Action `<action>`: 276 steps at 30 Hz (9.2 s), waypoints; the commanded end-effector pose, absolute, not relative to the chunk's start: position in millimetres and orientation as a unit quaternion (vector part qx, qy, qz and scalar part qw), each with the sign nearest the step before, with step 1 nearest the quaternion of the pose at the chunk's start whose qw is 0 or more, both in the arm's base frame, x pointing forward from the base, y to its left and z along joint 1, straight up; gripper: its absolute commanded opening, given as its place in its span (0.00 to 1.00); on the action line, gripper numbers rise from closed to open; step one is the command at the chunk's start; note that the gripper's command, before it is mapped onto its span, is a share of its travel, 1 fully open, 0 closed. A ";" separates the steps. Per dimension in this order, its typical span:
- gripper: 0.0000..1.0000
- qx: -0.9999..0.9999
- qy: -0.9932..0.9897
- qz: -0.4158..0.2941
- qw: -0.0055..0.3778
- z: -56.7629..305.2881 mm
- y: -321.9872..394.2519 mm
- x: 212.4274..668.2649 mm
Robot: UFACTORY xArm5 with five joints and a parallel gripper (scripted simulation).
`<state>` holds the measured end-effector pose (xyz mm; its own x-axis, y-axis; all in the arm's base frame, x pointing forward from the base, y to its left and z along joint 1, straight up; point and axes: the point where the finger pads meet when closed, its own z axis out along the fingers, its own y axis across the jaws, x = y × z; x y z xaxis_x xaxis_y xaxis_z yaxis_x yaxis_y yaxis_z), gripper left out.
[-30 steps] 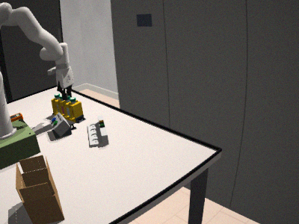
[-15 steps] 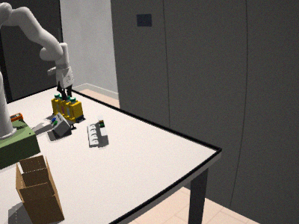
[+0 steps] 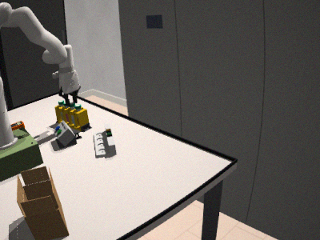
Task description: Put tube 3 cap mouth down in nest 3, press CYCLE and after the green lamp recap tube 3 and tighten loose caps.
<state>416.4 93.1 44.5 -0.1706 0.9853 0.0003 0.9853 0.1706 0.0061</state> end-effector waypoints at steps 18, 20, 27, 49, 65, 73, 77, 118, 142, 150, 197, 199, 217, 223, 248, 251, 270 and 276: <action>0.00 0.645 0.764 0.002 0.004 47.1 93.5 417.4; 0.00 0.645 0.764 0.002 0.004 47.1 93.5 417.4; 0.00 0.645 0.764 0.003 0.004 62.1 93.5 417.3; 0.00 0.385 0.923 0.001 0.005 82.7 30.6 409.9; 0.00 0.258 0.966 0.000 0.005 82.9 -69.1 398.5; 0.00 0.258 0.966 0.000 0.005 83.0 -118.1 392.8; 0.00 0.258 0.966 -0.001 0.005 83.0 -151.3 389.0; 0.00 0.258 0.966 -0.001 0.005 -37.0 -212.1 383.4; 0.00 0.258 0.966 -0.001 0.005 -49.0 -211.9 383.2; 0.00 0.258 0.966 -0.001 0.005 -53.0 -211.9 383.1; 0.46 0.258 0.966 -0.001 0.005 45.1 -211.6 382.4; 0.46 0.258 0.966 -0.001 0.005 55.1 -211.6 382.3; 0.00 0.480 0.877 0.000 0.005 71.5 -168.3 359.7; 0.00 0.606 0.795 0.001 0.004 64.5 -142.3 346.3; 0.00 0.788 0.615 0.003 0.004 29.9 -13.7 279.8; 0.00 0.788 0.615 0.003 0.004 26.6 -1.5 273.5; 0.00 0.788 0.615 0.003 0.004 8.6 -1.5 273.6; 0.00 0.788 0.615 0.003 0.004 8.6 -1.5 273.6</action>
